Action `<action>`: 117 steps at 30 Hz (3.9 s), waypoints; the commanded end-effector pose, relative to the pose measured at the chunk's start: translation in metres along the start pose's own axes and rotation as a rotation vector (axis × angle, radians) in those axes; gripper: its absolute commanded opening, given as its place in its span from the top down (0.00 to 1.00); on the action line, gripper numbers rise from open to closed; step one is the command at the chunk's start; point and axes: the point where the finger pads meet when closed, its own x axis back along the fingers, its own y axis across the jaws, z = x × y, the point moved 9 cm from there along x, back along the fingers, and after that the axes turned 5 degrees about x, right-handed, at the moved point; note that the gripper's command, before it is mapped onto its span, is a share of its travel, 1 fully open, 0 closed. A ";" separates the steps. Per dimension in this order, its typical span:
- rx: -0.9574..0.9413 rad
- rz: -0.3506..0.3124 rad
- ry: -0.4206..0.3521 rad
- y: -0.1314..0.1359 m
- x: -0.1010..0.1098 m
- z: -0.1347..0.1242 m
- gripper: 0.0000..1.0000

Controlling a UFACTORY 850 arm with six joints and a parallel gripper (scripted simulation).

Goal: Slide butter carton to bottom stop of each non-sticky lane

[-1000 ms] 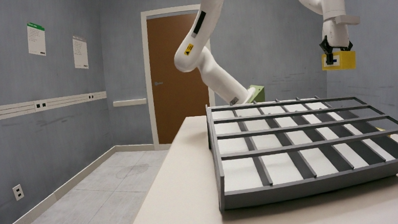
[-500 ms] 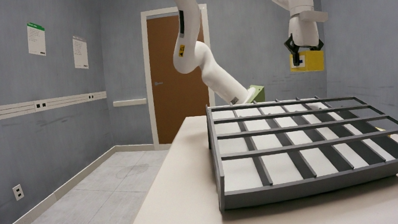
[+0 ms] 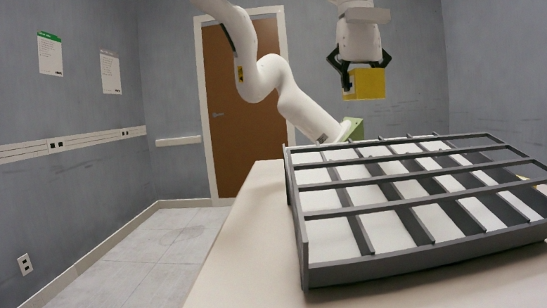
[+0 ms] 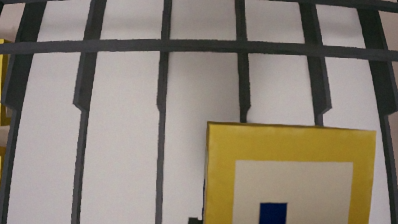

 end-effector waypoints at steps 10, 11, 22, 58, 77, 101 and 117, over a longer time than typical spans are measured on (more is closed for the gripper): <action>-0.001 0.003 0.003 0.136 0.003 0.013 1.00; -0.001 0.003 0.003 0.145 0.003 0.014 1.00; -0.001 0.003 0.004 0.144 -0.015 0.014 1.00; 0.006 0.030 -0.084 0.145 -0.054 0.022 1.00; 0.007 0.038 -0.181 0.146 -0.056 0.031 1.00; 0.006 0.047 -0.281 0.147 -0.058 0.039 1.00; 0.007 0.046 -0.281 0.146 -0.087 0.031 1.00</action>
